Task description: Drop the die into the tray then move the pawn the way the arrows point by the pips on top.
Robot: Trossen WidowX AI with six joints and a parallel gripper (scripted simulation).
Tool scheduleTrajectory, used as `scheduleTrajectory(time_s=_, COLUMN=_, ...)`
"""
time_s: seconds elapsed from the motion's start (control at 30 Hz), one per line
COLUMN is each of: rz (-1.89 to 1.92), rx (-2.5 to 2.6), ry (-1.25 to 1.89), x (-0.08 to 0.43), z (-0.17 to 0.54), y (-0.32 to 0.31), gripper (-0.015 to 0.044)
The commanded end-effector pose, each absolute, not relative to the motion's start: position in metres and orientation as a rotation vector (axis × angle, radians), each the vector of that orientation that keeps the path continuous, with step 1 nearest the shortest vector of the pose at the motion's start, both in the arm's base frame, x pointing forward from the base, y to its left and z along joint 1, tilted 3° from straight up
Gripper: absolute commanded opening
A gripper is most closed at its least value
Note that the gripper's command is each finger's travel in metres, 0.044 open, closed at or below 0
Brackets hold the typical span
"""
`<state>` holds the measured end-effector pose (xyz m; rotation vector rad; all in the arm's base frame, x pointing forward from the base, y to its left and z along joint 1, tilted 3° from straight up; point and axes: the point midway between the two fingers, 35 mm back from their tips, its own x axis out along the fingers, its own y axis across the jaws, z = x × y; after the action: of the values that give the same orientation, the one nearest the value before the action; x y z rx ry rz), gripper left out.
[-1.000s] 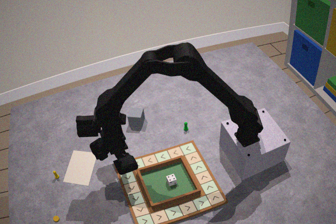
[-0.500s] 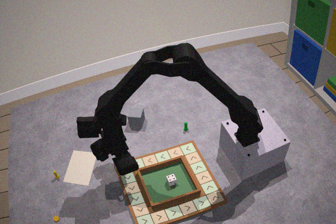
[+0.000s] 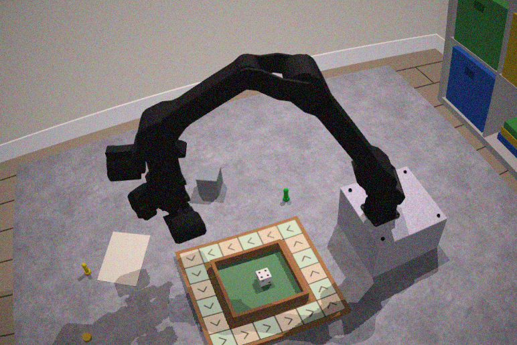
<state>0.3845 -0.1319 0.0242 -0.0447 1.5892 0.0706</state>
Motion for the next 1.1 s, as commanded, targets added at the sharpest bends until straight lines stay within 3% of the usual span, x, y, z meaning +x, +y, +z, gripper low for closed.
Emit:
scheduleTrajectory(time_s=0.0, rz=0.071, rx=-0.053, ry=1.583, x=0.381, z=0.061, y=-0.131, gripper=0.0000)
scheduleTrajectory(time_s=0.23, rz=0.073, rx=-0.053, ry=1.583, x=0.383, z=0.063, y=-0.121, gripper=0.0000)
scheduleTrajectory(time_s=1.07, rz=0.083, rx=-0.043, ry=1.582, x=0.391, z=-0.005, y=0.049, gripper=0.0000)
